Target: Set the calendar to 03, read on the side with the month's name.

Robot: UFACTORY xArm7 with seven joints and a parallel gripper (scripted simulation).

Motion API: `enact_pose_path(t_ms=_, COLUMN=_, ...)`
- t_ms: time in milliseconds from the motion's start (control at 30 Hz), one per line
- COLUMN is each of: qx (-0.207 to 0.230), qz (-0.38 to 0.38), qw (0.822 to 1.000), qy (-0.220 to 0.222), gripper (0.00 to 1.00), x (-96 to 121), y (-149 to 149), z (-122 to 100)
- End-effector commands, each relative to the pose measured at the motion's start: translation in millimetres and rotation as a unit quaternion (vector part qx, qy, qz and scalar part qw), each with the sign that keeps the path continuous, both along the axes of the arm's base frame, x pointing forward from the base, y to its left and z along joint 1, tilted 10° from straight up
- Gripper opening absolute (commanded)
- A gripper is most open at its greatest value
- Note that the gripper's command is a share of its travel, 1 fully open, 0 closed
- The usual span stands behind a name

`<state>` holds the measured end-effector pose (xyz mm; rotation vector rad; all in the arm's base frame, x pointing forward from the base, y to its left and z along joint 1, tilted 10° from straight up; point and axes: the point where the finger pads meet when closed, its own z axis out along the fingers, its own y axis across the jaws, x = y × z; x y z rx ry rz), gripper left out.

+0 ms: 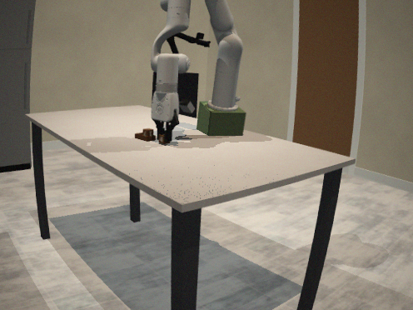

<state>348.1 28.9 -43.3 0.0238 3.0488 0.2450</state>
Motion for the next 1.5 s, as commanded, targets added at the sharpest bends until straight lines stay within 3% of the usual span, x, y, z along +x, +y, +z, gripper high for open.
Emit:
enact_pose_path(t_ms=0, qx=0.0, qz=0.0, qw=1.0, qy=-0.001, gripper=0.27, x=1.0, y=-0.3, z=0.3)
enact_pose_path(t_ms=1467, qx=0.0, qz=0.0, qw=1.0, qy=-0.001, gripper=0.27, x=1.3, y=0.3, z=-3.4)
